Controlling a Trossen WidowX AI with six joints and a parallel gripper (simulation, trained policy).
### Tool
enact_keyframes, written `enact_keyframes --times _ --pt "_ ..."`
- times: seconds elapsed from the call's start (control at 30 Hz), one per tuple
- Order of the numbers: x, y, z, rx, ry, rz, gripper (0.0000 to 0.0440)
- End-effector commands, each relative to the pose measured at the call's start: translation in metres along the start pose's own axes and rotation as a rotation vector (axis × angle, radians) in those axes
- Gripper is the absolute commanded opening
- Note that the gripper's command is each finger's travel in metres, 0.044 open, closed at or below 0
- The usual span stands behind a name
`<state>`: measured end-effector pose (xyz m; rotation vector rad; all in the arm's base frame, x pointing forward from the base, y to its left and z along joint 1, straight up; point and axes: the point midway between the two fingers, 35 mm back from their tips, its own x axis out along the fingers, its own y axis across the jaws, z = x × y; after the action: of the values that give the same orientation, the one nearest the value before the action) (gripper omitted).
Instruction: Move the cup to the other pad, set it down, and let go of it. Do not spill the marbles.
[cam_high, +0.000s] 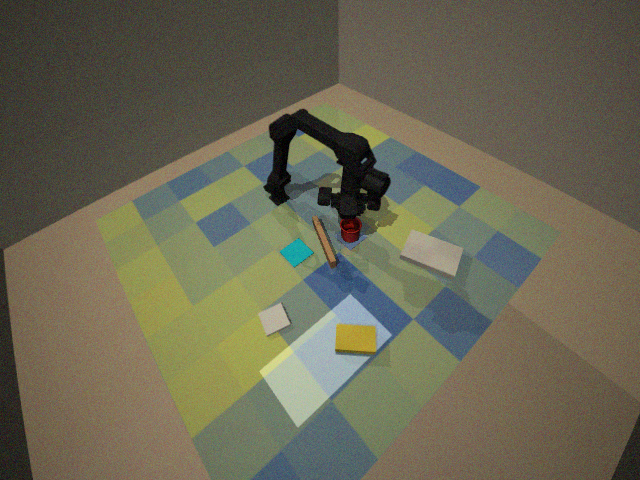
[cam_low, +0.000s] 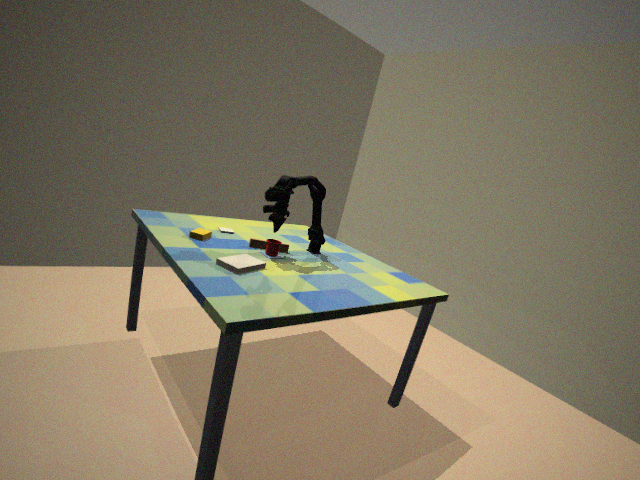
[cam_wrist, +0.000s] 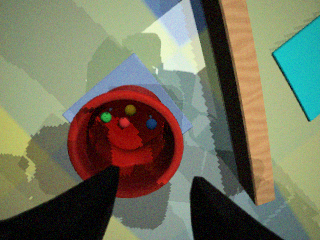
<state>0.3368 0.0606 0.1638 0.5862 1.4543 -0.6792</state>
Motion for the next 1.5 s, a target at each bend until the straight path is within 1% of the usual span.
enact_keyframes --times 0.0,0.4,0.77,0.8,0.93,1.03,1.07,1.47 --pt "0.016 -0.002 -0.001 0.011 0.012 -0.043 0.0169" --pt "0.056 -0.004 -0.004 0.014 0.032 -0.107 0.018" --pt "0.097 -0.006 -0.008 -0.035 0.057 -0.136 0.018" --pt "0.099 -0.006 -0.008 -0.043 0.058 -0.135 0.0166" --pt "0.108 -0.008 -0.008 -0.076 0.058 -0.136 0.007" --pt "0.109 -0.01 -0.007 -0.092 0.055 -0.137 0.0007" --pt "0.109 -0.01 -0.007 -0.094 0.053 -0.136 0.0" --pt "0.088 -0.014 -0.004 -0.073 0.044 -0.108 0.0"
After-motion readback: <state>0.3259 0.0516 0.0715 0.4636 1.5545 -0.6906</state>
